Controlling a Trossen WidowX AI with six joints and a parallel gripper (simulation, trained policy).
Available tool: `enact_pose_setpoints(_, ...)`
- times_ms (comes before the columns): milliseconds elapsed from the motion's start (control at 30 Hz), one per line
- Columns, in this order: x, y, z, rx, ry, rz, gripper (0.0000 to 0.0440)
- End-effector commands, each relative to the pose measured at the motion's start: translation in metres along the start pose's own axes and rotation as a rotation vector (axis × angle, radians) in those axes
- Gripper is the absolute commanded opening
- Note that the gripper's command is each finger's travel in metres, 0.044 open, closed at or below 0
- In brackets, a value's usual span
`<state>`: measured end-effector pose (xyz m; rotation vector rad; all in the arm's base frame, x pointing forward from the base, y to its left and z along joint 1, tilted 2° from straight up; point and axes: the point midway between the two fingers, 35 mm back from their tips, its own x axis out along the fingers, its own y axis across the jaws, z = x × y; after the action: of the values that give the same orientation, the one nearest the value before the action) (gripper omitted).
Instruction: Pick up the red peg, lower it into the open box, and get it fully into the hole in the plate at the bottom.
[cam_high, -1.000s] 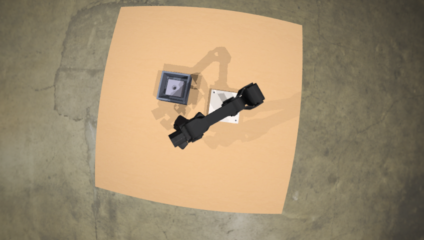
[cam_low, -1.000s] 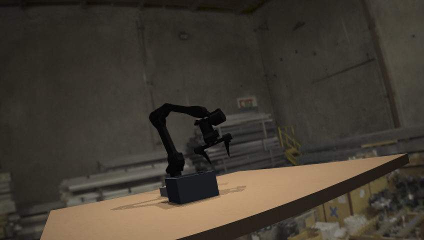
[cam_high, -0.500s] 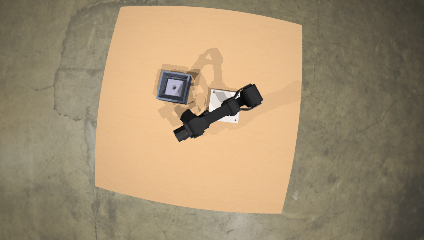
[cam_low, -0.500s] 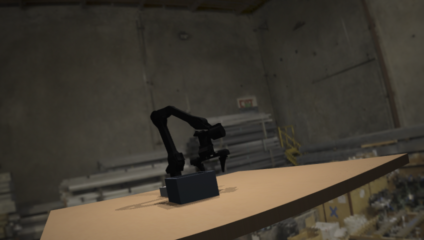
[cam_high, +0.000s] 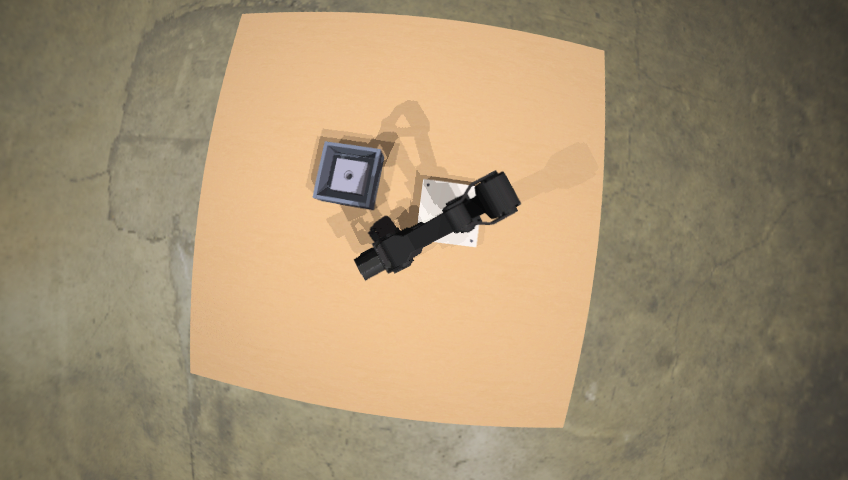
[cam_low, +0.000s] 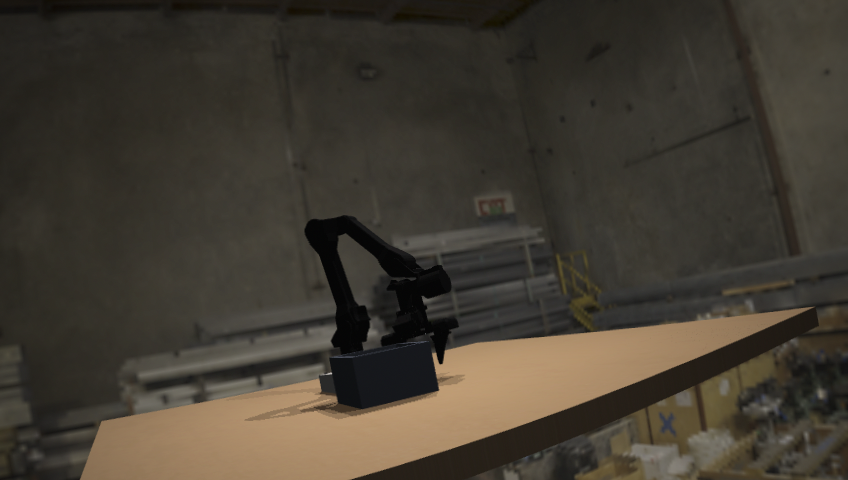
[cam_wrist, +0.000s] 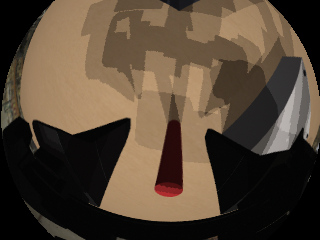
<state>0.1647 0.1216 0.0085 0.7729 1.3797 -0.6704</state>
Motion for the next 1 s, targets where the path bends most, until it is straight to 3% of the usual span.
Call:
enact_pose_setpoints(0,0.0,-0.001,-0.001,0.014,0.015,-0.007,0.0214)
enact_pose_setpoints(267,0.0,-0.002,-0.001,0.028,0.065,-0.023,0.0018)
enact_pose_setpoints(967,-0.069,0.029,0.054,-0.095,-0.154,0.069,0.0)
